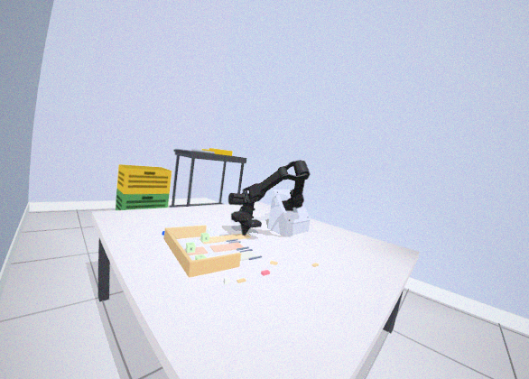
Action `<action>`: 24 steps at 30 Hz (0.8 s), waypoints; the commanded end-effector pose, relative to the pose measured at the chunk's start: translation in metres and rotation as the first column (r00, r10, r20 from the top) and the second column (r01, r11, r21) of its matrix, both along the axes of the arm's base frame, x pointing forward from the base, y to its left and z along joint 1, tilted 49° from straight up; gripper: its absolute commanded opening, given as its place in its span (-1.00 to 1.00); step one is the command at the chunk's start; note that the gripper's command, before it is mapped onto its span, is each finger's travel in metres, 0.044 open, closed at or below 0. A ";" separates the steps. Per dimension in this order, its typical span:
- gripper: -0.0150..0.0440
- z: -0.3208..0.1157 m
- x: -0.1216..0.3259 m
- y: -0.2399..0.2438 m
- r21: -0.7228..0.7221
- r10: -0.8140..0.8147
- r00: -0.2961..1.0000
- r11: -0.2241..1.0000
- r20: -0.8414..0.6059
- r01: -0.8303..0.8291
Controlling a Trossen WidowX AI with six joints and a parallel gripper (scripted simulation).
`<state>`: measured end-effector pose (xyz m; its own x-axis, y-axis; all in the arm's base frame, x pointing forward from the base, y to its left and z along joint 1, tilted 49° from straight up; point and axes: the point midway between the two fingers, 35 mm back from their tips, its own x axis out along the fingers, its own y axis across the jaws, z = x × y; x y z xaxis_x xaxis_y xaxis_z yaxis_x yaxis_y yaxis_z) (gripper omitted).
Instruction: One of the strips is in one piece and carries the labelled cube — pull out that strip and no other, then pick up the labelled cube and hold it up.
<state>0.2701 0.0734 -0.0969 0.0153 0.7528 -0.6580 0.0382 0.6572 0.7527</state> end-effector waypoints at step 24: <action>-0.49 -0.002 -0.045 0.005 0.001 0.017 0.999 1.000 -0.028 -0.017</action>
<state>0.2413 0.0739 -0.0960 0.0178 0.7536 -0.6571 0.0384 0.6562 0.7536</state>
